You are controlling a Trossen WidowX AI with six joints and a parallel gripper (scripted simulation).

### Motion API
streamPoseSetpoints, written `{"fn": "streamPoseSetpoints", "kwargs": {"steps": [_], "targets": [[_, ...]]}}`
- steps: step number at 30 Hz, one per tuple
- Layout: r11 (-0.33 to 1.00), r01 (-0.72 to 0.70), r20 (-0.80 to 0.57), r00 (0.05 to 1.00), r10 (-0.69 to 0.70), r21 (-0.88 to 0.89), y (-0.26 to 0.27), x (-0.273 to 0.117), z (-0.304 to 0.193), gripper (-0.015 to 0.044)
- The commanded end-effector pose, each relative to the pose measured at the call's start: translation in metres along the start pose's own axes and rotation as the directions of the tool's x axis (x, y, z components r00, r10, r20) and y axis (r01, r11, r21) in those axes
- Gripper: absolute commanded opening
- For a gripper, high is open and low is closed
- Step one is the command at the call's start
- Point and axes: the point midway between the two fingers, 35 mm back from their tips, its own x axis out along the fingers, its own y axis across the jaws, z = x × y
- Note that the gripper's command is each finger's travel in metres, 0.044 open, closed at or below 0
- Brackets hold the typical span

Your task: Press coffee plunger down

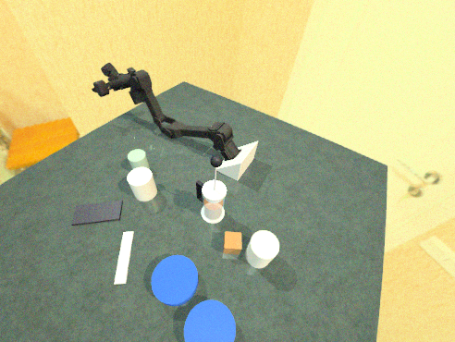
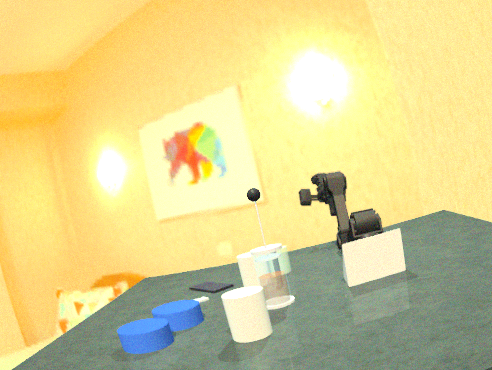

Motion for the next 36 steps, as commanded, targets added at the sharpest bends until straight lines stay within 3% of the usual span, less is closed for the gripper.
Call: {"fn": "streamPoseSetpoints", "kwargs": {"steps": [1, 13, 18, 25, 33, 36], "targets": [[1.000, 0.004, 0.006, 1.000, -0.004, 0.005, -0.001, -0.001, 0.002, 0.0426], [0.983, -0.134, 0.397, 0.915, 0.074, 0.127, 0.027, -0.066, 0.126, 0.0440], [0.958, -0.253, 0.574, 0.808, 0.132, 0.136, 0.046, -0.114, 0.185, 0.0440], [0.928, -0.352, 0.675, 0.716, 0.180, 0.125, 0.062, -0.153, 0.218, 0.0440], [0.834, -0.550, 0.808, 0.509, 0.297, 0.040, 0.098, -0.234, 0.267, 0.0440], [0.826, -0.564, 0.817, 0.483, 0.315, 0.015, 0.104, -0.246, 0.273, 0.0440]]}}
